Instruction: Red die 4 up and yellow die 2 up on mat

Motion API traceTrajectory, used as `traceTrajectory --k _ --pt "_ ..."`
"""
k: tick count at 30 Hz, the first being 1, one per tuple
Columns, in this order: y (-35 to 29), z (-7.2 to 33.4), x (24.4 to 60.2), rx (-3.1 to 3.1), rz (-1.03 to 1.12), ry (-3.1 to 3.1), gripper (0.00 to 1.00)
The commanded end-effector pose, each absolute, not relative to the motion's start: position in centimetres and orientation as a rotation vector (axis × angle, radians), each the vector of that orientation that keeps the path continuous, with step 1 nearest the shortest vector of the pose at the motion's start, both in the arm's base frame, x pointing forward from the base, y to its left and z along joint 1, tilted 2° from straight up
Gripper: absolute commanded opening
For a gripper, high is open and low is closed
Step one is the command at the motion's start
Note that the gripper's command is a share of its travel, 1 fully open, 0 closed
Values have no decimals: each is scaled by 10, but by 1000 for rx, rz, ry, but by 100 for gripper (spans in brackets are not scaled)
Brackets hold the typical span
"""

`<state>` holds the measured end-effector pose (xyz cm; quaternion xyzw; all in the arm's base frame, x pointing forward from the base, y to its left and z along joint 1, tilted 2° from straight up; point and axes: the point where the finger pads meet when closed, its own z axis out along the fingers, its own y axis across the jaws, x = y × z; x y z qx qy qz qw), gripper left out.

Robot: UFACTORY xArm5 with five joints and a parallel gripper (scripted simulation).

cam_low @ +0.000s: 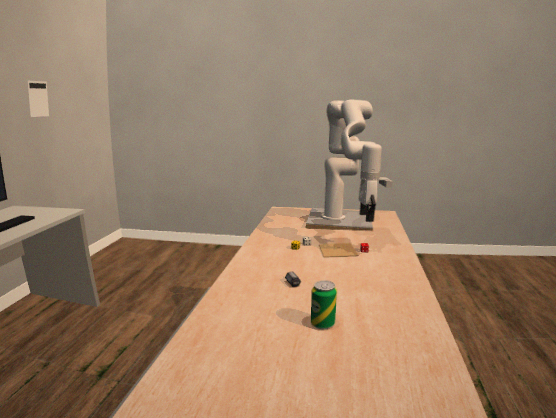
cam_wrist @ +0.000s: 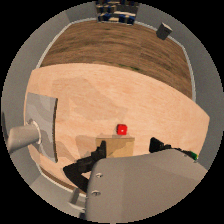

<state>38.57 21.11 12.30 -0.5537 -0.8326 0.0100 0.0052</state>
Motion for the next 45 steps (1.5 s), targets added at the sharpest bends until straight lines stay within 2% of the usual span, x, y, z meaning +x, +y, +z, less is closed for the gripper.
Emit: traceTrajectory --k 1,24,45 --pt "212 120 387 -1509 24 -2744 100" --pt "213 100 386 -541 17 -3080 100" --pt "213 82 385 377 10 -3102 100"
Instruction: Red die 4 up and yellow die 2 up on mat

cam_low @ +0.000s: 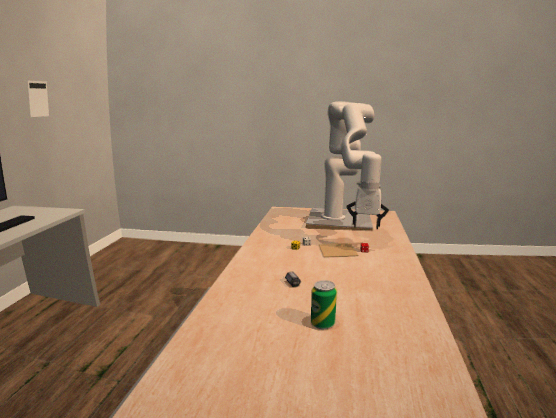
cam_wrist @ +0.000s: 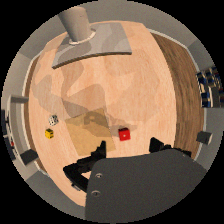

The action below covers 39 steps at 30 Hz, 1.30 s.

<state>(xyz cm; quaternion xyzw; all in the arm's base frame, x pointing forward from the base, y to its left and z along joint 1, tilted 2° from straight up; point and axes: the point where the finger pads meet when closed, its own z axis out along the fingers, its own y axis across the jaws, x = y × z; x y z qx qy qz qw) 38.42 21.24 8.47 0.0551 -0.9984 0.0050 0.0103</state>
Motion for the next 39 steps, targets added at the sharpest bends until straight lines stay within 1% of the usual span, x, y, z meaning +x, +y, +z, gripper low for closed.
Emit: traceTrajectory --k 1,7,8,39 --pt "213 82 385 404 10 -3099 100" --pt "213 81 385 434 10 -3095 100" --pt "213 81 385 434 10 -3095 47" --pt "213 81 385 434 10 -3095 47"
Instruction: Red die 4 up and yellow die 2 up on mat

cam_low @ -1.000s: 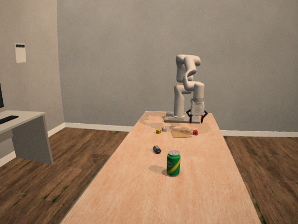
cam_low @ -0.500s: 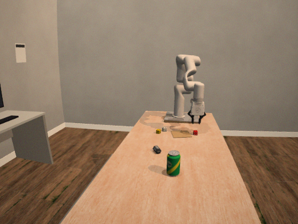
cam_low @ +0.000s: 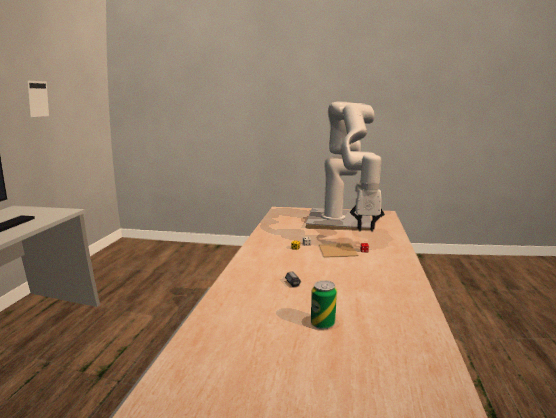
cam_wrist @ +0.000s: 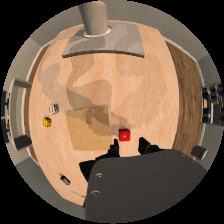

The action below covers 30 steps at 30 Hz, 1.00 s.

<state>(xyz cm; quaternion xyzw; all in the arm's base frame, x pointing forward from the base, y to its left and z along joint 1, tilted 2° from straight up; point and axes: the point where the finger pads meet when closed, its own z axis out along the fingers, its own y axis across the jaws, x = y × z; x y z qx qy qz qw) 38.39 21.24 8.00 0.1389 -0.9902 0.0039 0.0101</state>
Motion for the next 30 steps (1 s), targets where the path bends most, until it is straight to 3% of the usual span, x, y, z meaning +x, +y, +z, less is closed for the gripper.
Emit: traceTrajectory --k 1,30 --pt "213 81 385 434 10 -3095 47" --pt "213 62 385 435 10 -3095 47"
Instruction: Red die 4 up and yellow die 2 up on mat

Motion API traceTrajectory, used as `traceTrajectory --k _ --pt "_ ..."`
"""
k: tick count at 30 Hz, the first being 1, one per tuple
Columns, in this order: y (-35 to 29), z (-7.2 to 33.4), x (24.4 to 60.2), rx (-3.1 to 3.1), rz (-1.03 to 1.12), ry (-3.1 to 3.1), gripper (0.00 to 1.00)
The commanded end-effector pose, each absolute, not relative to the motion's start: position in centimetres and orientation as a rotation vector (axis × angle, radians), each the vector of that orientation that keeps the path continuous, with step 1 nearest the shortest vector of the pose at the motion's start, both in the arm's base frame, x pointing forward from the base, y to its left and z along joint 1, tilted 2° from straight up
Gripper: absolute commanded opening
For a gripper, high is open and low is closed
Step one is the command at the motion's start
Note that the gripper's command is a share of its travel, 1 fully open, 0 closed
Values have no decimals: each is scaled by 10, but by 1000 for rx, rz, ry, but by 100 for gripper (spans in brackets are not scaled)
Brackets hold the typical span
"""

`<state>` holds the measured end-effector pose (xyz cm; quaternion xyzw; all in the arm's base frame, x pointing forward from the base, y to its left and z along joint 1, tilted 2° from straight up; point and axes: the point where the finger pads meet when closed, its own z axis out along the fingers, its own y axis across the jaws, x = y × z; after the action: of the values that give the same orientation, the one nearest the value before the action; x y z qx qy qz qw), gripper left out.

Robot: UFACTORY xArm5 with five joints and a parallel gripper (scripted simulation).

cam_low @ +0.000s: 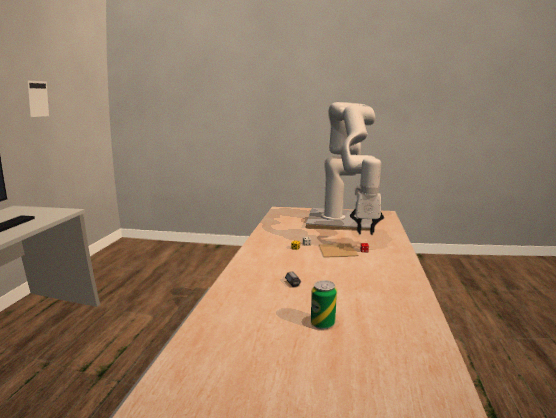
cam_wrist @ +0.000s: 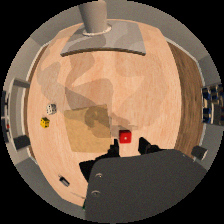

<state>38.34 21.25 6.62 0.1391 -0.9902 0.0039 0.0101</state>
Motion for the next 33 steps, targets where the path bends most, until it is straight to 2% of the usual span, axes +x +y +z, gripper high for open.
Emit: traceTrajectory --k 1,33 --pt "213 60 385 435 10 -3095 47" --pt "213 29 384 435 10 -3095 47"
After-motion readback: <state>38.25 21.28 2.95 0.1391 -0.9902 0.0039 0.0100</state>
